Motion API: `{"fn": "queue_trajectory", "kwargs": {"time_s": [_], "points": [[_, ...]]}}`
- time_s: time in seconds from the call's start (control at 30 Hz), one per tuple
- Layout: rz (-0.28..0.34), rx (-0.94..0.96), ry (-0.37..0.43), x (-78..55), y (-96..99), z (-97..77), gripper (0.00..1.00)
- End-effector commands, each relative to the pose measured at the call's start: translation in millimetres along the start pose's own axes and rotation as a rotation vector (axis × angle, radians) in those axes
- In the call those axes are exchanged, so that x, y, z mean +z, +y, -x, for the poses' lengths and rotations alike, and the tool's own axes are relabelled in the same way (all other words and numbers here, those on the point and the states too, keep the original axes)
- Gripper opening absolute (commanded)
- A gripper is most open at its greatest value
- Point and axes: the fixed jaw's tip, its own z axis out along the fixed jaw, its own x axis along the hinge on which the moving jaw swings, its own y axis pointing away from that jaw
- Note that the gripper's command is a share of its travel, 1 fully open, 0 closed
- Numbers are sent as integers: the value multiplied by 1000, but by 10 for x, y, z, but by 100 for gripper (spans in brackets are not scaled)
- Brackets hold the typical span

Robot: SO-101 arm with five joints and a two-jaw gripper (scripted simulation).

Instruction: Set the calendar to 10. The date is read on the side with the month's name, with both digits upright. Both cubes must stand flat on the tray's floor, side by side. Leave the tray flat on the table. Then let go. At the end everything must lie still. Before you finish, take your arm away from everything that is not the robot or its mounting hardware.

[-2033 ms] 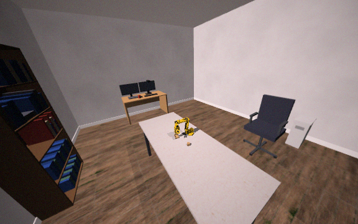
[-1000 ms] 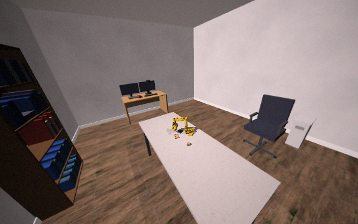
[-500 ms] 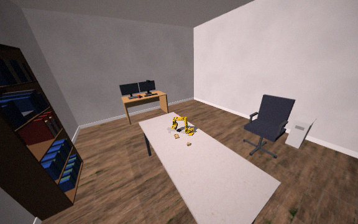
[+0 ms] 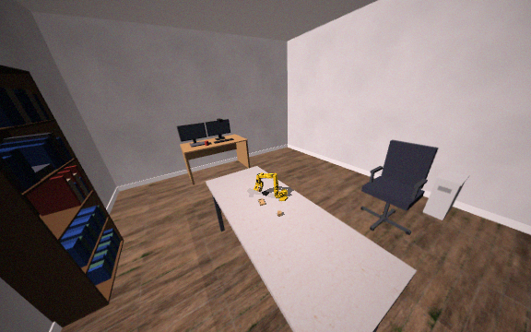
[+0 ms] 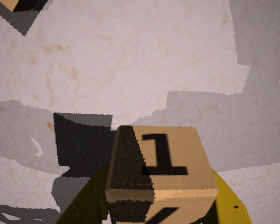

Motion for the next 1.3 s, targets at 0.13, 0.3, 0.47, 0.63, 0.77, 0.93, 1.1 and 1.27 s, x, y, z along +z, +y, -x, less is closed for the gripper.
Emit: {"fn": "queue_trajectory", "kwargs": {"time_s": [0.13, 0.3, 0.47, 0.63, 0.77, 0.93, 1.1, 1.27], "points": [[-71, -1, -12, -94, -106, 4, 0], [-71, -1, -12, -94, -106, 4, 0], [-71, -1, -12, -93, -106, 4, 0], [-71, -1, -12, -68, -108, 4, 0], [-71, -1, -12, -41, -109, 5, 0], [-71, -1, -12, -34, -110, 5, 0], [-71, -1, -12, -27, -110, 5, 0], [-71, -1, -12, 7, -112, 5, 0]]}}
